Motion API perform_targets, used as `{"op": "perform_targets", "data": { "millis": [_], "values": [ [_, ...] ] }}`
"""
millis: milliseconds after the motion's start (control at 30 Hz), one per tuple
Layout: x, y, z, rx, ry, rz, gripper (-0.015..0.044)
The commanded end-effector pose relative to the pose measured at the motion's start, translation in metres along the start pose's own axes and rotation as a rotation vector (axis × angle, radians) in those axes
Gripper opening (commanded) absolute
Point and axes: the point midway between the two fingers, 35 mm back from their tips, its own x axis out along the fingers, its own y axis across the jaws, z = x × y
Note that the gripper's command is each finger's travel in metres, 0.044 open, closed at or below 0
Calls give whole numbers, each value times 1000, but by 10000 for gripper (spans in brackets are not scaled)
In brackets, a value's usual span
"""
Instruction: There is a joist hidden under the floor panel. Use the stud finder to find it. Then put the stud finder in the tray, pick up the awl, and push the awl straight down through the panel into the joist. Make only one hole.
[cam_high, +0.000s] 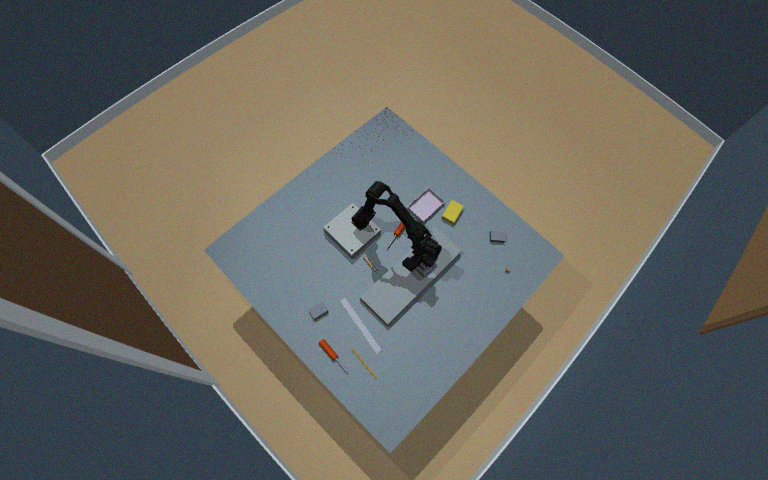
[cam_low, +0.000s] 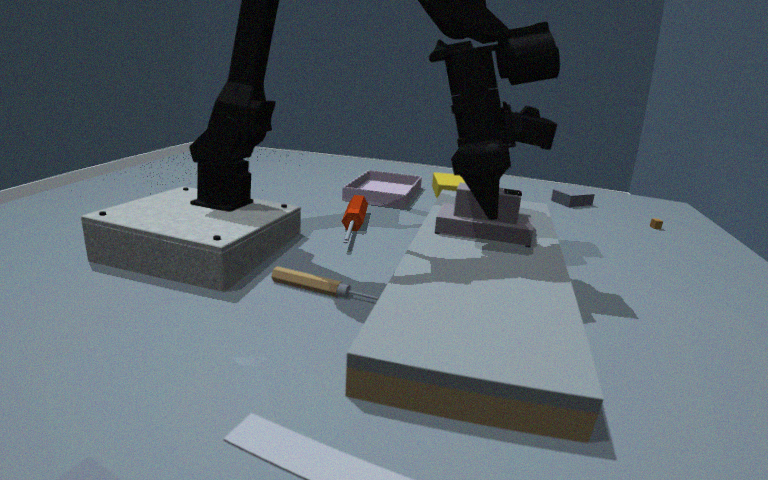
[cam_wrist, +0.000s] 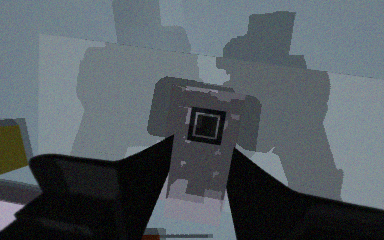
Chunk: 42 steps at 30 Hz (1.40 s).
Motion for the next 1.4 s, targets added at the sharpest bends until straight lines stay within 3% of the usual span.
{"op": "perform_targets", "data": {
  "millis": [0,1367],
  "values": [
    [0,12,-1,-3,2,6,0],
    [-1,102,0,-1,2,13,0]
  ]
}}
